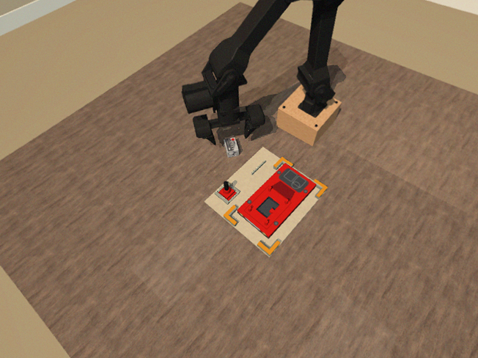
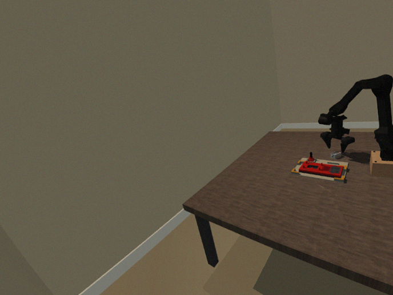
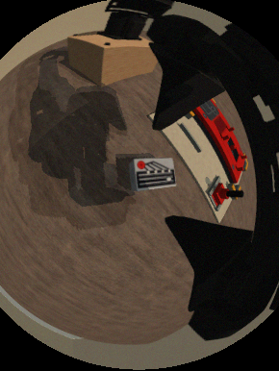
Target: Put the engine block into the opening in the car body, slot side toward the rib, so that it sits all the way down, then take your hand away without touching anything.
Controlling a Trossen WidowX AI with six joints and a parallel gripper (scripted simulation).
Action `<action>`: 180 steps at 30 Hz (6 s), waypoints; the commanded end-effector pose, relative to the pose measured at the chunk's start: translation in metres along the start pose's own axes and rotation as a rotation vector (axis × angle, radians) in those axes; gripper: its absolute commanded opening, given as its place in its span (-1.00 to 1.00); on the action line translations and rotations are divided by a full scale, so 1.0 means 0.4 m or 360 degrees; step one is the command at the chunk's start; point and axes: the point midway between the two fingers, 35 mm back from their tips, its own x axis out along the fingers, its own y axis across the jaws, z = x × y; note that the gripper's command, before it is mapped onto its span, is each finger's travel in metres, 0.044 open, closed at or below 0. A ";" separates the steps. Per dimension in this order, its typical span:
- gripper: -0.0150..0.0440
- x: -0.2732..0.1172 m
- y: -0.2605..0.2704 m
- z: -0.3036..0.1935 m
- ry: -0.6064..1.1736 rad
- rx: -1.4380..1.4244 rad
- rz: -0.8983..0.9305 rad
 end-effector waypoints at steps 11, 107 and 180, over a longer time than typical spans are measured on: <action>1.00 0.058 -0.003 -0.002 0.0007 0.0009 -0.0010; -0.49 -0.188 0.020 -0.168 0.0014 -0.1053 -0.0008; 0.05 -0.057 -0.116 -0.568 0.0041 -0.3433 0.0034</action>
